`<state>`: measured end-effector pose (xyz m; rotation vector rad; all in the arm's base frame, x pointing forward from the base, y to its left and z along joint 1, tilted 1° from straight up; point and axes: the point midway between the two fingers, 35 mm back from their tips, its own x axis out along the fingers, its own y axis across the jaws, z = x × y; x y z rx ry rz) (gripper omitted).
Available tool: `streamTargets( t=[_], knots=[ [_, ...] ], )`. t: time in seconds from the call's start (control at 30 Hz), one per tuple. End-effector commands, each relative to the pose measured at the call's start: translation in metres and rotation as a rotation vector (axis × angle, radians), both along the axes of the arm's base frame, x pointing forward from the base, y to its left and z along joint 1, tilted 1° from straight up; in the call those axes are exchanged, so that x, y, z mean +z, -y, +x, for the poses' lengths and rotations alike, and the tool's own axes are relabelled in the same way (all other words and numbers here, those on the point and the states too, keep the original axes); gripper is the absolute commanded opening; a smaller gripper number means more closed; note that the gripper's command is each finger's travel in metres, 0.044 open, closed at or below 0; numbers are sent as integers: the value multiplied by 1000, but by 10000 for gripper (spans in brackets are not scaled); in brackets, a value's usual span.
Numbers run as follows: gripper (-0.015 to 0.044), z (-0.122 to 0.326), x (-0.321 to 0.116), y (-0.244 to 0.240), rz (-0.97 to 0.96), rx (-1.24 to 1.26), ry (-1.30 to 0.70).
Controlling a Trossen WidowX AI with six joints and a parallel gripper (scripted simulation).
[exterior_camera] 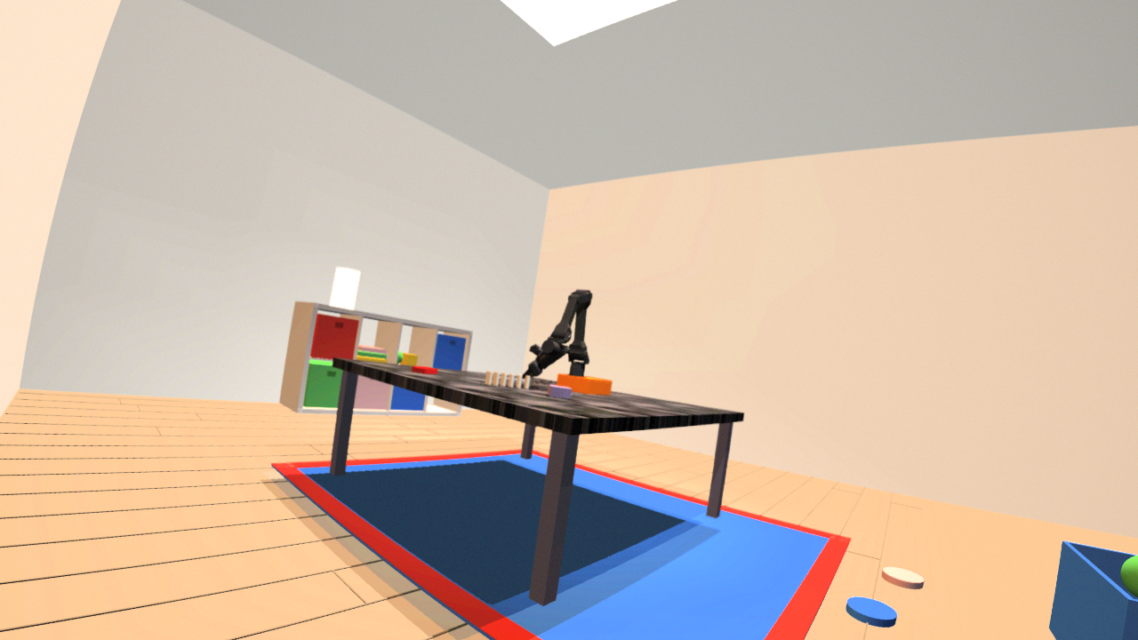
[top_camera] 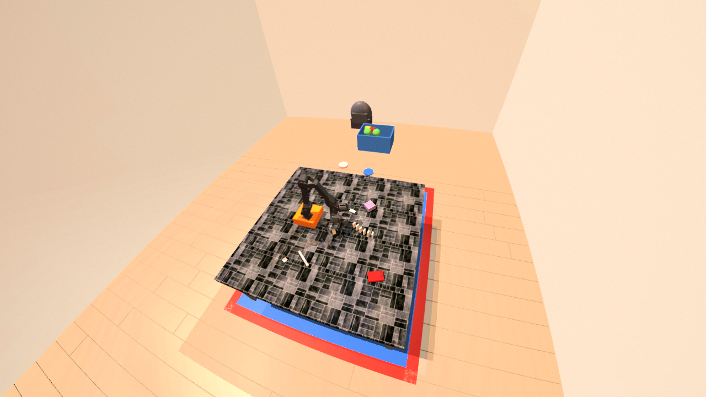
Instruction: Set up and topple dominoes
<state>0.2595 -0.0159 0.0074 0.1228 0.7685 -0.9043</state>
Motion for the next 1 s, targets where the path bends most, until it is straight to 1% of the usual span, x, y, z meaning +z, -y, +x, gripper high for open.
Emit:
streamTargets(
  t=[0.0,0.13,0.2,0.63,0.87,0.97],
  knots=[
    [440,0,24,7,392,-39,-279],
    [440,-11,64,4,714,-36,-370],
    [440,-13,73,3,769,-33,-375],
    [440,-12,72,3,770,-33,-375],
    [440,-10,14,3,767,-33,-377],
    [440,-11,8,3,767,-33,-377]
  ],
)
